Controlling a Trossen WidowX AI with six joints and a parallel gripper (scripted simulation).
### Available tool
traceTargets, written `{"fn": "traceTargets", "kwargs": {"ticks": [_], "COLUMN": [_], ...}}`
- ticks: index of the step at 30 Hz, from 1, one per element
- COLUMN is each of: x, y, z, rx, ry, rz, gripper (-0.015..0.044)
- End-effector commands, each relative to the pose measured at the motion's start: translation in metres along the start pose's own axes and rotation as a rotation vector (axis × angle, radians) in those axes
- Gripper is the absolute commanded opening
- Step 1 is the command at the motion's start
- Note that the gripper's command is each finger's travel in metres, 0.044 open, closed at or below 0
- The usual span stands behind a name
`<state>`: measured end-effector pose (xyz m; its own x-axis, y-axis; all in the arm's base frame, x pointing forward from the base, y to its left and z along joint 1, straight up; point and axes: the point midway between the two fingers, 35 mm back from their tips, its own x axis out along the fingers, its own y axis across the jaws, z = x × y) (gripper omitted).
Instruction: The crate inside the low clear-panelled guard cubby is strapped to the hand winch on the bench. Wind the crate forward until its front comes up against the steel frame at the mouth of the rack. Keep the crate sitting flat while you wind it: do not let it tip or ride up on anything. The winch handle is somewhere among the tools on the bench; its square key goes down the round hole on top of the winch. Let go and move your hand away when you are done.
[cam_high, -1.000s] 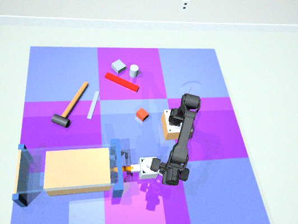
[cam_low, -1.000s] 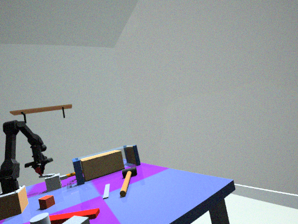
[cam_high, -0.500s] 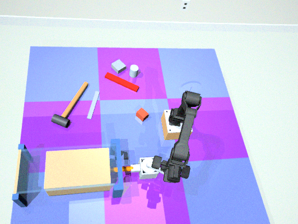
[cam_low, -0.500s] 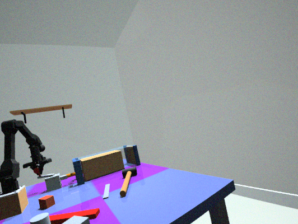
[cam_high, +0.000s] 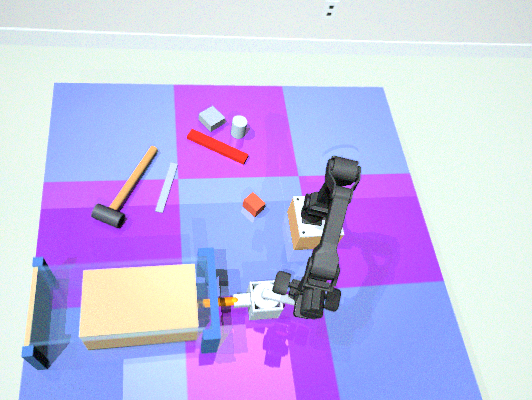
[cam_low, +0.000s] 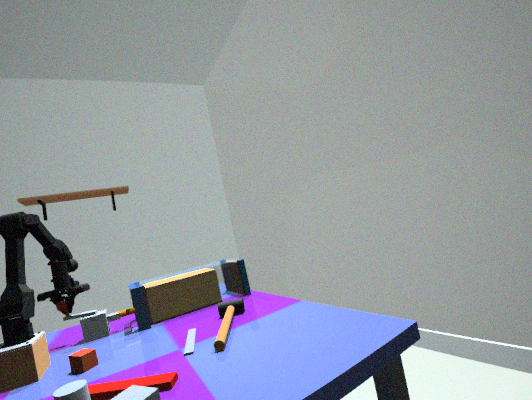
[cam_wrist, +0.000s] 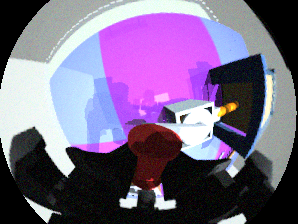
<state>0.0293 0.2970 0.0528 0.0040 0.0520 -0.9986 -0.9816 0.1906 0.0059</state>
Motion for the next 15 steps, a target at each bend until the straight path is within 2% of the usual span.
{"fn": "traceTargets", "kwargs": {"ticks": [1,15], "x": [-0.001,-0.001], "y": [0.000,-0.004], "z": [-0.012,-0.026], "rx": [0.005,0.005], "ry": [0.021,0.022], "rz": [0.003,0.003], "gripper": [0.0000,0.0000]}}
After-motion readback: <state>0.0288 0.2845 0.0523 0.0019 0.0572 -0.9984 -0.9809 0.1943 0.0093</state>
